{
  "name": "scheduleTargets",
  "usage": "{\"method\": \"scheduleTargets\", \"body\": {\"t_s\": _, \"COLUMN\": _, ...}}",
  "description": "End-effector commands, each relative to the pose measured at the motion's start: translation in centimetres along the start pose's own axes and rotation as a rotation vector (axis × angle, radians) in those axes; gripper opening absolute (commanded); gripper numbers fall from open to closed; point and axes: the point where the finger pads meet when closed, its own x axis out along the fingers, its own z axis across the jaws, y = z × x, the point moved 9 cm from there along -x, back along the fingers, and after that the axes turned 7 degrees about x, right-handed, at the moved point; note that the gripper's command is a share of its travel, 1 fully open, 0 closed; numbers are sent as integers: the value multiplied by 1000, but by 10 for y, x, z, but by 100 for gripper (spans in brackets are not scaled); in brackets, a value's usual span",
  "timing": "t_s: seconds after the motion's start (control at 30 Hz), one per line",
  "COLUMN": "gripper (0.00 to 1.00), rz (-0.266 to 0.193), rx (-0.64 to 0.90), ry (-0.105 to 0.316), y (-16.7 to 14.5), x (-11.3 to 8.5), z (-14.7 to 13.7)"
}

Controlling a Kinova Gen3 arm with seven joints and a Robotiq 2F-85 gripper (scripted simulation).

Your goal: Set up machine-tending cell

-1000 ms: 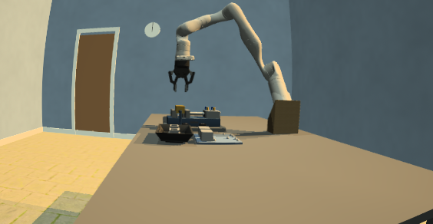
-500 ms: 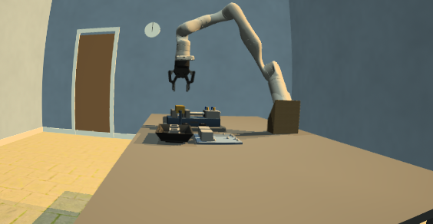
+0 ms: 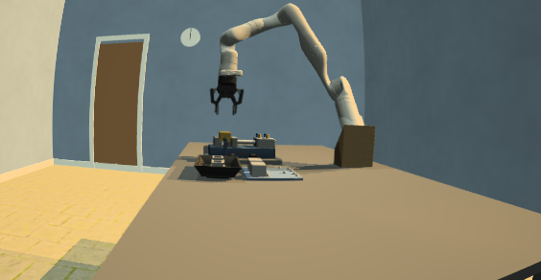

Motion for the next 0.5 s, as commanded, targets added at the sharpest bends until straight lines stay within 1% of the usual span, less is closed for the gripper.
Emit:
{"method": "scheduleTargets", "body": {"t_s": 0.0, "gripper": 67, "rz": 0, "rx": 0, "ry": -1, "y": 0, "x": 1, "z": 0}}
{"method": "scheduleTargets", "body": {"t_s": 0.47, "gripper": 67, "rz": 0, "rx": 0, "ry": -1, "y": 0, "x": 17, "z": 0}}
